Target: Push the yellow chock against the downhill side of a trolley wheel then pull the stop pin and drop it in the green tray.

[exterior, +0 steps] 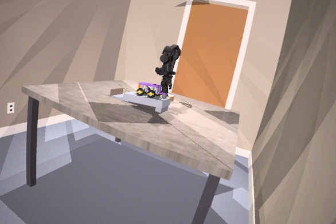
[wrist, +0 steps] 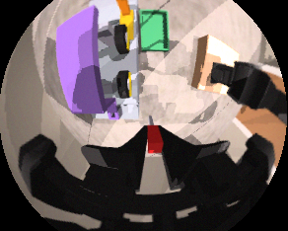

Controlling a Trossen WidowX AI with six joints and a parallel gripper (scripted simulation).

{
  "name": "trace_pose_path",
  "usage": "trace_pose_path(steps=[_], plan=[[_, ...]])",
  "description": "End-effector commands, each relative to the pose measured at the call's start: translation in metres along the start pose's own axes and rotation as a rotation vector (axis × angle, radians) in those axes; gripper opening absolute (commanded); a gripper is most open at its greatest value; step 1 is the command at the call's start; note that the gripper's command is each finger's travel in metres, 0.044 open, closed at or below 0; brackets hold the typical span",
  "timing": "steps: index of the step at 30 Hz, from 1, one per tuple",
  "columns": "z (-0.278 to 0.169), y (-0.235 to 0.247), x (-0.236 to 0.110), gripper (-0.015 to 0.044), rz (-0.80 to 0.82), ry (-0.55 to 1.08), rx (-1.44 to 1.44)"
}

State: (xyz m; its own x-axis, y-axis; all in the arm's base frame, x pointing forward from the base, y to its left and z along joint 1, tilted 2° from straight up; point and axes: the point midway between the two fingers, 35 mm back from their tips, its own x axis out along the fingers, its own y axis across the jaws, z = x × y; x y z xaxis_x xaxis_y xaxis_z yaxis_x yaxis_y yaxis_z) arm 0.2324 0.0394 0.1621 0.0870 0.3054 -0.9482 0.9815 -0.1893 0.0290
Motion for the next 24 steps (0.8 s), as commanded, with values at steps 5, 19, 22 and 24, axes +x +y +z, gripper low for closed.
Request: trace_pose_path(steps=[5, 19, 22, 24], plan=[[0.027, 0.0, -0.004, 0.0, 0.002, 0.005, -0.006], [0.08, 0.001, -0.011, 0.0, 0.002, -0.001, -0.006], [0.091, 0.001, -0.013, 0.0, 0.002, -0.002, -0.006], [0.098, 0.001, -0.014, 0.0, 0.002, -0.002, -0.006]])
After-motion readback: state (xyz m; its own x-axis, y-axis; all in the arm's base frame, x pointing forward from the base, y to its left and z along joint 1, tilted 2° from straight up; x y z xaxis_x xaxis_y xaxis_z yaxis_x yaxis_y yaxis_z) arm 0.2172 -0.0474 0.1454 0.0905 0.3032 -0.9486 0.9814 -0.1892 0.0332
